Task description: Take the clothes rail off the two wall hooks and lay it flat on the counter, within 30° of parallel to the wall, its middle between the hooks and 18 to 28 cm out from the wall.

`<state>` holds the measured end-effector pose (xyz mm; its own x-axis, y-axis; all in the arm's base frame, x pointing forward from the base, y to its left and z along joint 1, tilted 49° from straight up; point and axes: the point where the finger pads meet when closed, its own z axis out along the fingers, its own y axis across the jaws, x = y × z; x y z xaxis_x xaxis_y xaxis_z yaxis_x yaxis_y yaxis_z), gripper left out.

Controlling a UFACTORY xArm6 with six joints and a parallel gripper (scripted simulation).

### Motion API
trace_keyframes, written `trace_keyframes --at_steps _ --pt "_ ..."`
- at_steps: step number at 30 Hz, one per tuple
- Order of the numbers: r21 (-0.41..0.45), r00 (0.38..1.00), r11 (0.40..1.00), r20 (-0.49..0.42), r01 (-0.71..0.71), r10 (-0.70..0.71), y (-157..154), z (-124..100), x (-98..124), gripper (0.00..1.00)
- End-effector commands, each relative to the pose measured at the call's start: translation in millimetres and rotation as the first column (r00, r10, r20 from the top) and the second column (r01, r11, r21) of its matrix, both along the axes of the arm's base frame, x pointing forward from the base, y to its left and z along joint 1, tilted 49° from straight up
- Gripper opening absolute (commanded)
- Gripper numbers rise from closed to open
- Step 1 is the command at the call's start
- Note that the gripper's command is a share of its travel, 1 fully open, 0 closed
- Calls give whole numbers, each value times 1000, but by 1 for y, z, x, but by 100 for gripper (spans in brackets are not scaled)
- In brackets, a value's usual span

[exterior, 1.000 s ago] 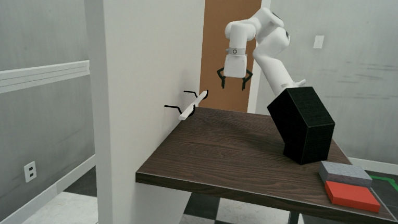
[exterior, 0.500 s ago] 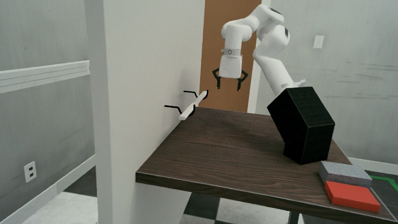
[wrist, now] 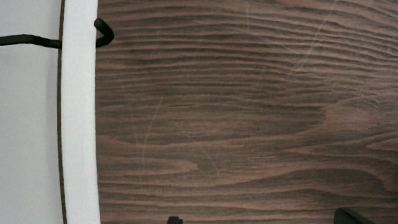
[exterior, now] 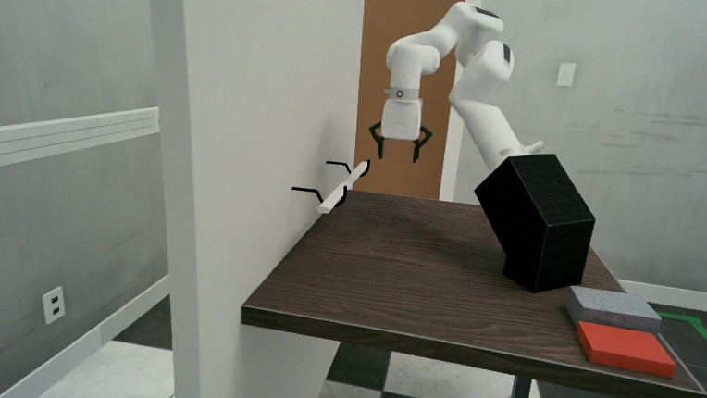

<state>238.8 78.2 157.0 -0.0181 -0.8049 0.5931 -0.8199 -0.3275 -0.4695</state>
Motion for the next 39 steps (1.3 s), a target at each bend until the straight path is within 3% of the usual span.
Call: trace_keyframes --at_steps 1,39 --pt "2 1000 1000 1 0 0 2 2 6 100" --pt "2 1000 1000 1 -1 1 15 21 58 100"
